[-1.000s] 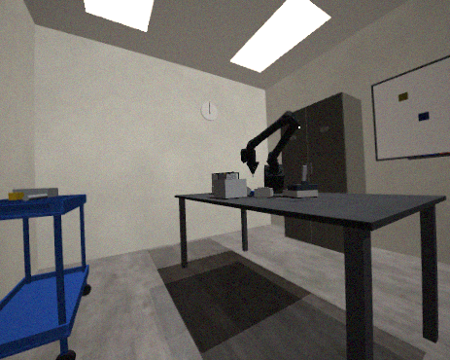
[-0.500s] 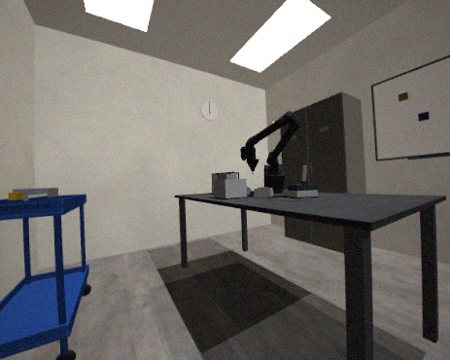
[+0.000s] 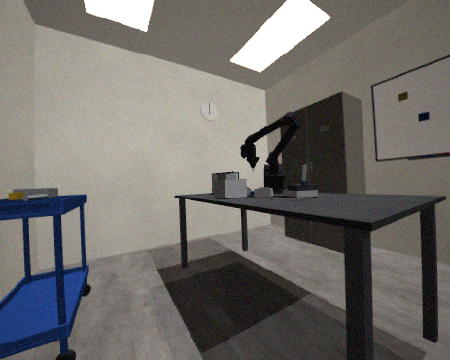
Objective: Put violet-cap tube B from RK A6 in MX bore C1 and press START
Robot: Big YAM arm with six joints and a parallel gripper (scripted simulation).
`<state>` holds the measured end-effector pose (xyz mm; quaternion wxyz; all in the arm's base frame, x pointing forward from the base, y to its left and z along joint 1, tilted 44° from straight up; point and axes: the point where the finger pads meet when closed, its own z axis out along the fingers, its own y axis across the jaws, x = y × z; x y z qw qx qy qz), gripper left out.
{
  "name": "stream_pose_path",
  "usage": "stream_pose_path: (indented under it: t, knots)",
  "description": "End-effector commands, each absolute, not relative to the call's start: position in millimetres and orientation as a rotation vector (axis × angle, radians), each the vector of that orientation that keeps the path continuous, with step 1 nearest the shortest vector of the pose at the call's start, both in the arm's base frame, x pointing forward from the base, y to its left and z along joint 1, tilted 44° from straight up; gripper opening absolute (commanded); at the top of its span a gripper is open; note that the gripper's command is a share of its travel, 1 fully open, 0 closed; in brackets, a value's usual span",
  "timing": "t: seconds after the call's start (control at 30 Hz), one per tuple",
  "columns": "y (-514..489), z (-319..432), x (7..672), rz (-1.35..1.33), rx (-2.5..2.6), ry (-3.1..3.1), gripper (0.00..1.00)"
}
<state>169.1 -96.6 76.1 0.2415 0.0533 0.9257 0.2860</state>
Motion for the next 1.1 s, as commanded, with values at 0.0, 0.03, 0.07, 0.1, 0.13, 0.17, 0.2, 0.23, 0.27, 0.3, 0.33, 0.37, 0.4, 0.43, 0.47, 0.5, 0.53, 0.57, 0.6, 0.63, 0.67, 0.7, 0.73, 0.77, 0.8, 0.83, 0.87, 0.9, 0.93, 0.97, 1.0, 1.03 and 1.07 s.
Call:
stream_pose_path:
  t: [0.0, 0.03, 0.07, 0.1, 0.13, 0.17, 0.2, 0.23, 0.27, 0.3, 0.33, 0.37, 0.4, 0.43, 0.47, 0.5, 0.53, 0.57, 0.6, 0.63, 0.67, 0.7, 0.73, 0.77, 0.8, 0.83, 0.87, 0.9, 0.93, 0.97, 1.0, 1.03, 1.07]
  knots:
    - [-119, 94, 173, 0.705, 0.103, 2.521, 0.09]
    - [-119, 95, 173, 0.703, 0.103, 2.52, 0.09]
    - [-118, 93, 172, 0.71, 0.105, 2.52, 0.09]
    - [-108, 87, 169, 0.741, 0.113, 2.523, 0.09]
    - [-109, 87, 172, 0.741, 0.111, 2.524, 0.09]
    - [-109, 87, 172, 0.741, 0.111, 2.524, 0.09]
    - [-109, 87, 172, 0.741, 0.111, 2.524, 0.09]
    - [-109, 87, 172, 0.741, 0.111, 2.524, 0.09]
    - [-109, 87, 172, 0.741, 0.111, 2.524, 0.09]
    - [-109, 87, 172, 0.741, 0.111, 2.524, 0.09]
    - [-109, 87, 172, 0.741, 0.111, 2.524, 0.09]
    - [-109, 87, 172, 0.741, 0.111, 2.524, 0.09]
    - [-109, 87, 172, 0.741, 0.111, 2.524, 0.09]
    - [-109, 87, 172, 0.741, 0.111, 2.524, 0.09]
    - [-109, 87, 172, 0.741, 0.111, 2.524, 0.09]
    - [-109, 87, 172, 0.741, 0.111, 2.524, 0.09]
    - [-109, 87, 172, 0.741, 0.111, 2.524, 0.09]
    - [-109, 87, 172, 0.741, 0.111, 2.524, 0.09]
    - [-109, 87, 172, 0.741, 0.111, 2.524, 0.09]
    - [-109, 87, 172, 0.741, 0.111, 2.524, 0.09]
    - [-109, 87, 172, 0.741, 0.111, 2.524, 0.09]
    - [-109, 87, 172, 0.741, 0.111, 2.524, 0.09]
    - [-109, 87, 172, 0.741, 0.111, 2.524, 0.09]
    - [-109, 87, 172, 0.741, 0.111, 2.524, 0.09]
    - [-109, 87, 172, 0.741, 0.111, 2.524, 0.09]
    - [-109, 87, 172, 0.741, 0.111, 2.524, 0.09]
    - [-109, 87, 172, 0.741, 0.111, 2.524, 0.09]
    - [-109, 87, 172, 0.741, 0.111, 2.524, 0.09]
    - [-109, 87, 172, 0.741, 0.111, 2.524, 0.09]
    - [-109, 87, 172, 0.741, 0.111, 2.524, 0.09]
    - [-109, 87, 172, 0.741, 0.111, 2.524, 0.09]
    - [-109, 87, 172, 0.741, 0.111, 2.524, 0.09]
    - [-109, 87, 172, 0.741, 0.111, 2.524, 0.09]
